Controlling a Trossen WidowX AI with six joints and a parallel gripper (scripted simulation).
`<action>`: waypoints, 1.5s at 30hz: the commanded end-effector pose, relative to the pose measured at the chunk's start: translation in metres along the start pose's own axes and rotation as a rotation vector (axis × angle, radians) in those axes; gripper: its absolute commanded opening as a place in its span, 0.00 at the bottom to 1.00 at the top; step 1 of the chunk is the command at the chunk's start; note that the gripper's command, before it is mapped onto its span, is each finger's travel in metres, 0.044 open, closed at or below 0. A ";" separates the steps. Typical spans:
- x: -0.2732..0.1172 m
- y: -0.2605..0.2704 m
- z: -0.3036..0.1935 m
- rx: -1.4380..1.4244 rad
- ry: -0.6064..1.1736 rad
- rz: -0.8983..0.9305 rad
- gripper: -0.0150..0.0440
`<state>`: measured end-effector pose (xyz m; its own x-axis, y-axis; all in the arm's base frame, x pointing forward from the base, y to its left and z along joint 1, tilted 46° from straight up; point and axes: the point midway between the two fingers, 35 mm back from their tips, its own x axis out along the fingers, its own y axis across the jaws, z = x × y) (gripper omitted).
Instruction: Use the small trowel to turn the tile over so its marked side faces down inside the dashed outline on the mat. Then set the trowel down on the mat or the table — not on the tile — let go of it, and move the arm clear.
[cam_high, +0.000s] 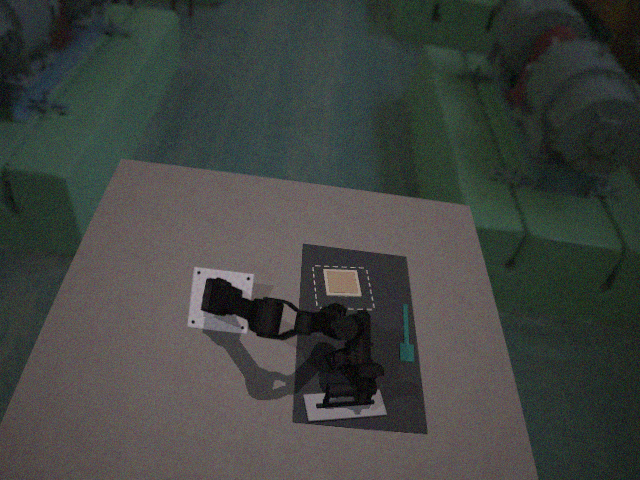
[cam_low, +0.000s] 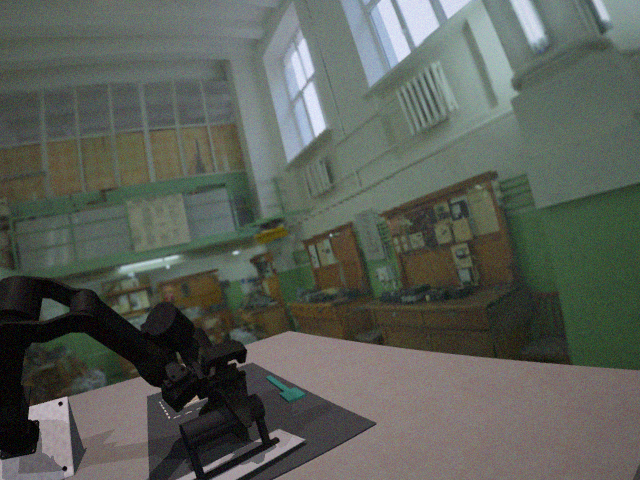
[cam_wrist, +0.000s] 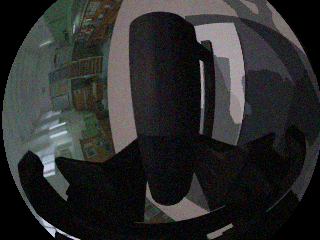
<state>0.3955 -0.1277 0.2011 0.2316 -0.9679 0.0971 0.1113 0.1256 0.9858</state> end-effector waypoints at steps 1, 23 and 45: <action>0.003 -0.001 -0.002 0.020 -0.006 0.001 0.25; 0.005 -0.004 -0.002 0.023 -0.012 -0.001 0.76; -0.073 0.042 0.043 0.014 0.052 -0.088 0.76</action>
<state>0.3441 -0.0607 0.2433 0.2777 -0.9606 0.0079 0.1065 0.0389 0.9935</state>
